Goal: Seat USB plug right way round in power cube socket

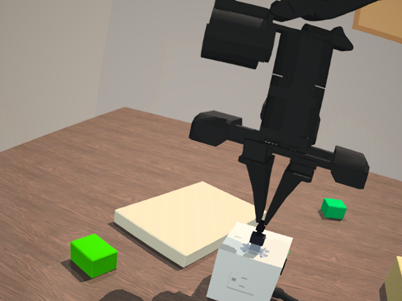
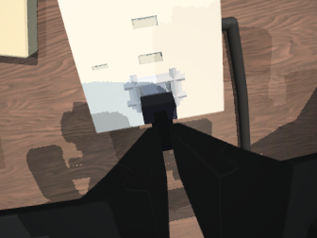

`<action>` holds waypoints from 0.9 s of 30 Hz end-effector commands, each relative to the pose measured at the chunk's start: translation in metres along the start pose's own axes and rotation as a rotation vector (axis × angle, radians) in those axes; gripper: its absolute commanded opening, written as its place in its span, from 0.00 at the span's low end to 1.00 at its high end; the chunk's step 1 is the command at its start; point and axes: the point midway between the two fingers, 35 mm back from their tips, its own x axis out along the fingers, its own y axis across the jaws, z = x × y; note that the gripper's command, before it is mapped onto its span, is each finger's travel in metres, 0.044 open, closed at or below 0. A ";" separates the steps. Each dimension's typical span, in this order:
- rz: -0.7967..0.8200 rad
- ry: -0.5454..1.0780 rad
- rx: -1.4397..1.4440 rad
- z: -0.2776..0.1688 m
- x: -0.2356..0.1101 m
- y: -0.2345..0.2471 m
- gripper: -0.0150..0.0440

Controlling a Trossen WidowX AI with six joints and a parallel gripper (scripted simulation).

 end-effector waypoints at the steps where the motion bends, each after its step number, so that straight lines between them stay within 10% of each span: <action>1: -0.002 0.001 -0.003 0.000 0.002 0.000 0.25; 27: -0.002 0.001 -0.003 0.000 0.005 0.000 0.25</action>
